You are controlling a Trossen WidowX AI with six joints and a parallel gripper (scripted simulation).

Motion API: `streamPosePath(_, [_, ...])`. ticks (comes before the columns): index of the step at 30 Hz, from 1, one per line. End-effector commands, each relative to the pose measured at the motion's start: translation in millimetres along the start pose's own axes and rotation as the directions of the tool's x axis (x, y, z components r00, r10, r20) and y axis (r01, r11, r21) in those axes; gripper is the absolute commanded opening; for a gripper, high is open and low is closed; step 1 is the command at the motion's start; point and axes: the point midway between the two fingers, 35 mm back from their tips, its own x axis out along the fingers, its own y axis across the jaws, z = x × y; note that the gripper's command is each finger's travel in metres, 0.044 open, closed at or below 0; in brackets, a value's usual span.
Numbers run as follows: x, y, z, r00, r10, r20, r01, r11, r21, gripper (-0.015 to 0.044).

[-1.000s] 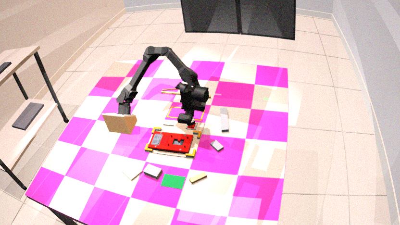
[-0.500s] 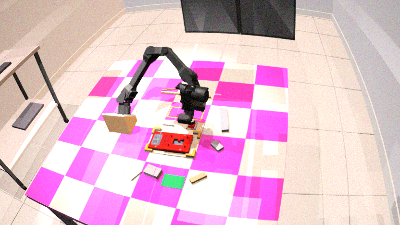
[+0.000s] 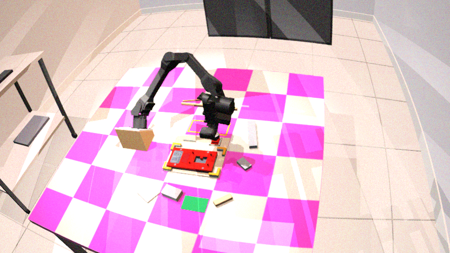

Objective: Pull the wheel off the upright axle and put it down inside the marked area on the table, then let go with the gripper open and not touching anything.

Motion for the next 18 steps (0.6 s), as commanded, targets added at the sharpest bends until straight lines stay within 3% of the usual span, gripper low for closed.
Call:
streamPosePath(1, [-2.3, 0.5, 0.4, 1.0, 0.0, 0.002, 0.0, 1.0, -0.005, 0.0])
streamPosePath(18, [-7.8, 0.3, 0.6, 1.0, 0.0, 0.003, 0.0, 1.0, -0.003, 0.0])
